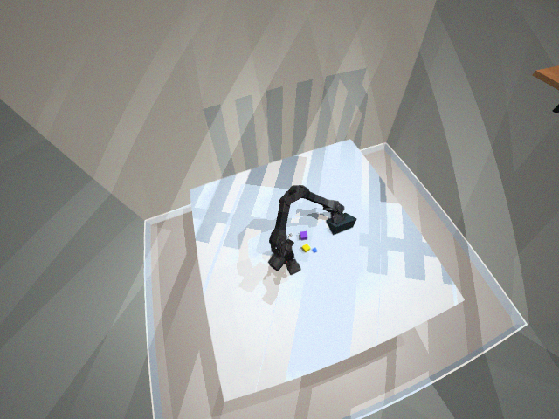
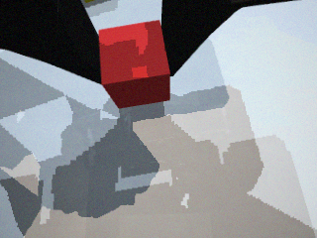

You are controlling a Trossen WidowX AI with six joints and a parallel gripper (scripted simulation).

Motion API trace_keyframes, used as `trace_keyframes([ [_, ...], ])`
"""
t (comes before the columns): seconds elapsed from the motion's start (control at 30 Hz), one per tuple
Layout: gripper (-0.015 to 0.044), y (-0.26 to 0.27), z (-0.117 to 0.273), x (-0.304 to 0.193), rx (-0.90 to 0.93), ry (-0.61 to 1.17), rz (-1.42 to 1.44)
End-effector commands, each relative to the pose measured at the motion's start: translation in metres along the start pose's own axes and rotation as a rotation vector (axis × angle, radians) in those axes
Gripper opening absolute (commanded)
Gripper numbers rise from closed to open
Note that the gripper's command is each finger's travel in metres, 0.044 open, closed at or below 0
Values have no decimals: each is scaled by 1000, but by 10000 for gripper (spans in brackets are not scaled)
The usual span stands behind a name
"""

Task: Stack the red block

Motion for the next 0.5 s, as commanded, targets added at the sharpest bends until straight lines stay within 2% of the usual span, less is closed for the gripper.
trace_keyframes([
  [0.0, 0, -1, 22, 2, 12, -16, -12],
  [0.47, 0, -1, 88, 1, 15, -15, -11],
])
Point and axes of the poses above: the point midway between the two fingers, 35 mm back from their tips, its own z axis back along the fingers, its own y axis across the jaws, x = y × z, the point moved 5 cm from there along z, back along the fingers, and after that the axes turned 2 degrees about -z, right-handed, at the moved point
